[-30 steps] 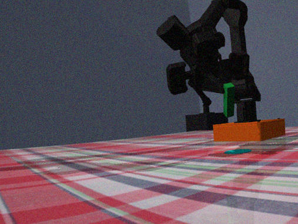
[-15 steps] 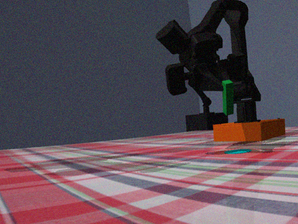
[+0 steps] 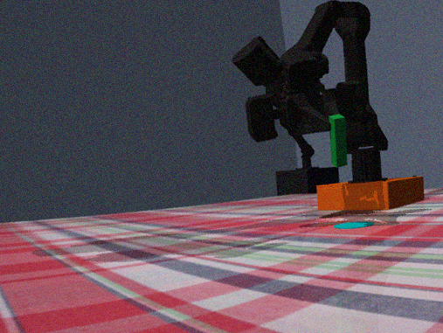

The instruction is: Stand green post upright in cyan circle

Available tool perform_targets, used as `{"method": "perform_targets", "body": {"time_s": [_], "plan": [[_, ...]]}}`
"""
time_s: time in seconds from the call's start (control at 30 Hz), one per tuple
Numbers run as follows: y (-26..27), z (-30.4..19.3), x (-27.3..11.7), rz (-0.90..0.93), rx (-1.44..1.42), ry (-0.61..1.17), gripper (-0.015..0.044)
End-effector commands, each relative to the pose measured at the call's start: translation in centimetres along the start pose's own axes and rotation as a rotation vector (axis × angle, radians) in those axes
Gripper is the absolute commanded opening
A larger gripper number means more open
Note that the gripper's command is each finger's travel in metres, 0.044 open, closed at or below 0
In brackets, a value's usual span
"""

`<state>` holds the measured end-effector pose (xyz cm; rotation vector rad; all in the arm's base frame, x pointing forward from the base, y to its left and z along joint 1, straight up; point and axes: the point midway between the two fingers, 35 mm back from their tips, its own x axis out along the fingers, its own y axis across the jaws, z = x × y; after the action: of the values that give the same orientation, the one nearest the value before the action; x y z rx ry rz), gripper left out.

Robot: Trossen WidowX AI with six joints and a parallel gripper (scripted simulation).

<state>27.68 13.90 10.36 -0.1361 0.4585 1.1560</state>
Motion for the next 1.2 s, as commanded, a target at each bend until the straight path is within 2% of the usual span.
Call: {"method": "perform_targets", "body": {"time_s": [0.0,1.17], "plan": [[0.2,-0.1,-0.3,0.005,0.001,-0.025,0.0022],[1.7,-0.4,-2.5,0.038,-0.08,-0.21,0.0022]]}}
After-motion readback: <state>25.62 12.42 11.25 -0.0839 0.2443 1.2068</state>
